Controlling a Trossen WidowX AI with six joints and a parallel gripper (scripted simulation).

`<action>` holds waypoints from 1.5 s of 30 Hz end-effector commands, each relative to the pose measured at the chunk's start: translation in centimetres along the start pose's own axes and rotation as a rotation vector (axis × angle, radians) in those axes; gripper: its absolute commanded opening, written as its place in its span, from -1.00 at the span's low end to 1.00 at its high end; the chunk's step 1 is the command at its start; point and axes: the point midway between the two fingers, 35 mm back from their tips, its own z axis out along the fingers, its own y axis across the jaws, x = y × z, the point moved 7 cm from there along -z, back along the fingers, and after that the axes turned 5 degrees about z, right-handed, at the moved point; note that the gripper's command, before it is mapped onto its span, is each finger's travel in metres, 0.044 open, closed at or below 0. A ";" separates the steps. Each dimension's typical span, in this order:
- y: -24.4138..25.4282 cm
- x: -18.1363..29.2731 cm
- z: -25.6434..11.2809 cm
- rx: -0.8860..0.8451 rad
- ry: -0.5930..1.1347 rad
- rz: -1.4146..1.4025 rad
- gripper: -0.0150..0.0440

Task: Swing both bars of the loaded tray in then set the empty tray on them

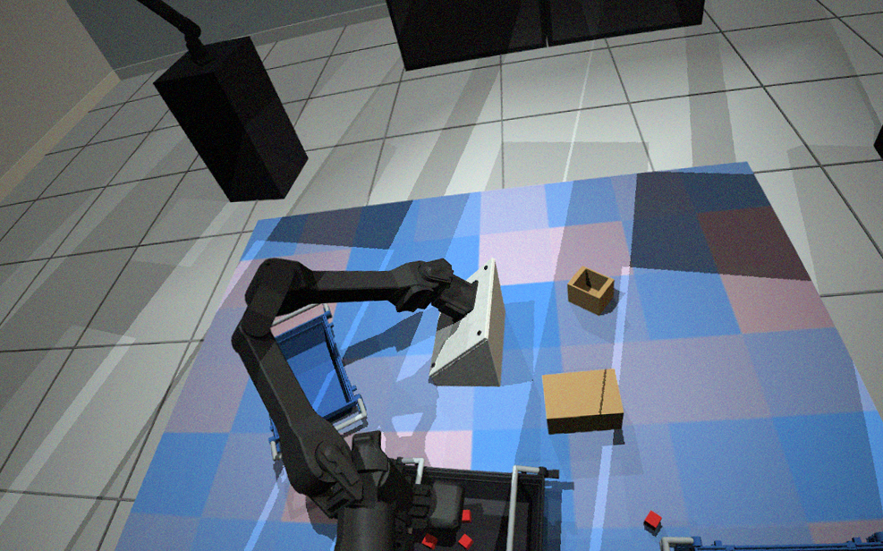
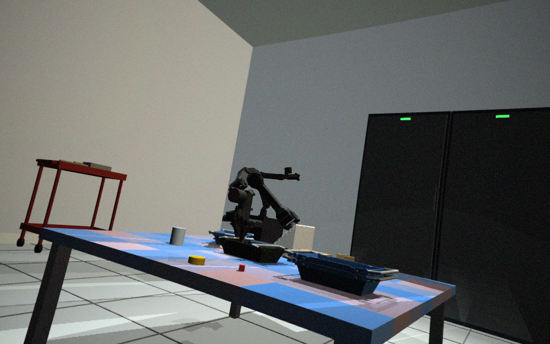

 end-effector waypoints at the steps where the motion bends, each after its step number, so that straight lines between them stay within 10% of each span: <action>1: 0.1 -0.1 -0.8 0.005 -0.002 0.001 -0.20; 45: 0.0 -0.1 -3.6 0.005 -0.001 -0.006 -0.49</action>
